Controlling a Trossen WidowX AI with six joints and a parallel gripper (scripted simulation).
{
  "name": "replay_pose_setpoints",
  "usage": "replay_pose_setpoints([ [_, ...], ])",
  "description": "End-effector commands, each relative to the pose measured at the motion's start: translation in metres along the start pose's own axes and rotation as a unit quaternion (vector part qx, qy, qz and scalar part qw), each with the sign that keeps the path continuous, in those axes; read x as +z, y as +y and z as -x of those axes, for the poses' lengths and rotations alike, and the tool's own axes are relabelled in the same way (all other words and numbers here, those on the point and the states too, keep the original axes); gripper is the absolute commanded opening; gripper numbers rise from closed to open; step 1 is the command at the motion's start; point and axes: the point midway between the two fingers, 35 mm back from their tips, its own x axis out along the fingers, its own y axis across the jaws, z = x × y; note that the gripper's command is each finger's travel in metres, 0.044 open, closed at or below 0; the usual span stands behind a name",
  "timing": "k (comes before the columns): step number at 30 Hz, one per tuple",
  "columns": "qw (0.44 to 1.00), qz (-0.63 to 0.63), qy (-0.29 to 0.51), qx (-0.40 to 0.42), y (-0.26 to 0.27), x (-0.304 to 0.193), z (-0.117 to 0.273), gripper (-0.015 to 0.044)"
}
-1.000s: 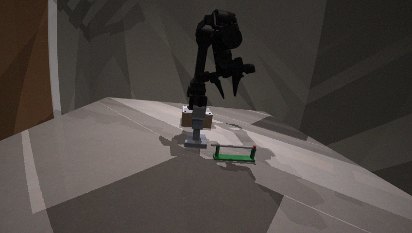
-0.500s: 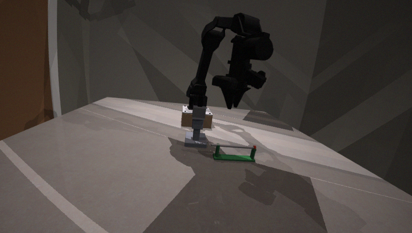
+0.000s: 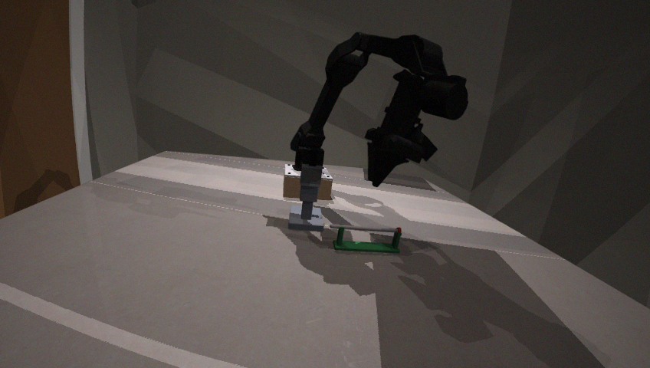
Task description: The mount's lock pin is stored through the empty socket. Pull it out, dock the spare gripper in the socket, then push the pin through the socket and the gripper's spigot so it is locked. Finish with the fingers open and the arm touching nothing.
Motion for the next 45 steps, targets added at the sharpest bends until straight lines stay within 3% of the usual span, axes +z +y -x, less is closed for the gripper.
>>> replay_pose_setpoints([
  [1,1.0,0.021,0.009,-0.006,-0.005,0.003,0.001,0.018],
  [8,1.0,0.021,0.009,-0.006,-0.006,0.006,-0.008,0.018],
  [20,1.0,0.021,0.009,-0.006,-0.004,0.021,-0.07,0.018],
  [45,1.0,0.021,0.009,-0.006,-0.003,0.03,-0.106,0.018],
])
